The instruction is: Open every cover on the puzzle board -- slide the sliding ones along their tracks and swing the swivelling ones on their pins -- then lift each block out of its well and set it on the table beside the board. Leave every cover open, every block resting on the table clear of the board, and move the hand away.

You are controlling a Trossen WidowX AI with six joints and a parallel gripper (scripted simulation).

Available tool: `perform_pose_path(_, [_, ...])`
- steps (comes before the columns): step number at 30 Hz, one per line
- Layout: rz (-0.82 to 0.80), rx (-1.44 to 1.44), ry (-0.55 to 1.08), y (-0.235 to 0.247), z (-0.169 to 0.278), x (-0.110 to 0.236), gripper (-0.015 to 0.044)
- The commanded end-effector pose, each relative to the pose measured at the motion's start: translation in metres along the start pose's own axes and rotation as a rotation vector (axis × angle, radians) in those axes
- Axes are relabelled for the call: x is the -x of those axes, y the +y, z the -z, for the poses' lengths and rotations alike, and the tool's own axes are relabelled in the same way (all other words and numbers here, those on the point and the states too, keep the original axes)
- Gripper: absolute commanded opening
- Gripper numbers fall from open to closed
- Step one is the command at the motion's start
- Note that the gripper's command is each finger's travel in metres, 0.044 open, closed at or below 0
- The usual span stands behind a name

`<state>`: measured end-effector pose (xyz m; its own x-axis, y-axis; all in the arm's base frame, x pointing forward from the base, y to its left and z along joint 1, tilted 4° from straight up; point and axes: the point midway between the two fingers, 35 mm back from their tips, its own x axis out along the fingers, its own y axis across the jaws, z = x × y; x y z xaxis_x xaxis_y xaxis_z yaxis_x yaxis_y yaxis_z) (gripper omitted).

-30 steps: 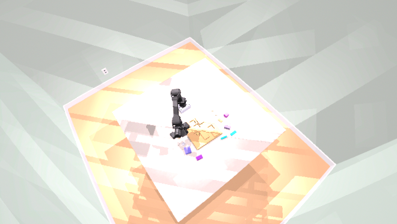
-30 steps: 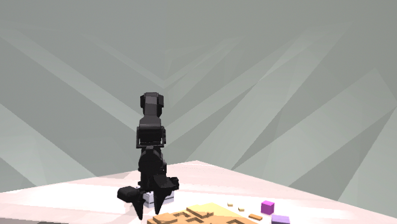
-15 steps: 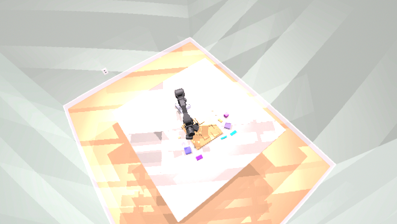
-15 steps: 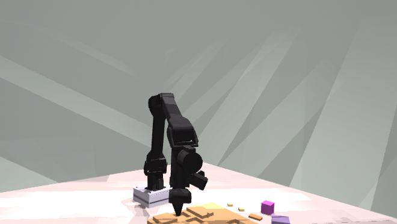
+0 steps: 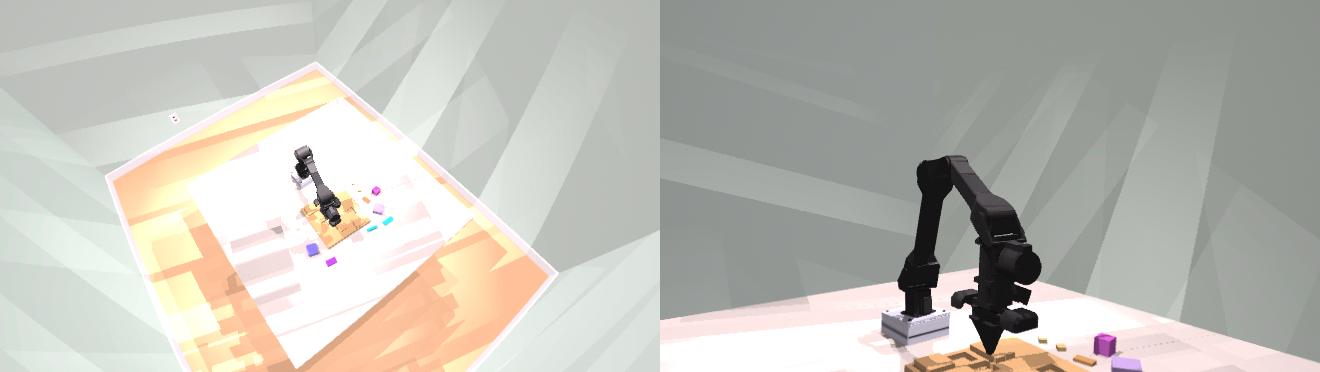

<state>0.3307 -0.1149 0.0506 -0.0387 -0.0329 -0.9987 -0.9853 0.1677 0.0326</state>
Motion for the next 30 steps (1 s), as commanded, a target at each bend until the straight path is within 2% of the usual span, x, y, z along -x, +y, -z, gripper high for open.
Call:
perform_pose_path(1, [0.000, 0.018, -0.002, -0.001, -0.001, -0.002, 0.0000])
perform_pose_path(13, [0.000, 0.018, -0.002, -0.001, -0.003, -0.049, 0.0000])
perform_pose_path(30, [0.000, 0.018, -0.002, 0.000, -0.003, -0.061, 0.0000])
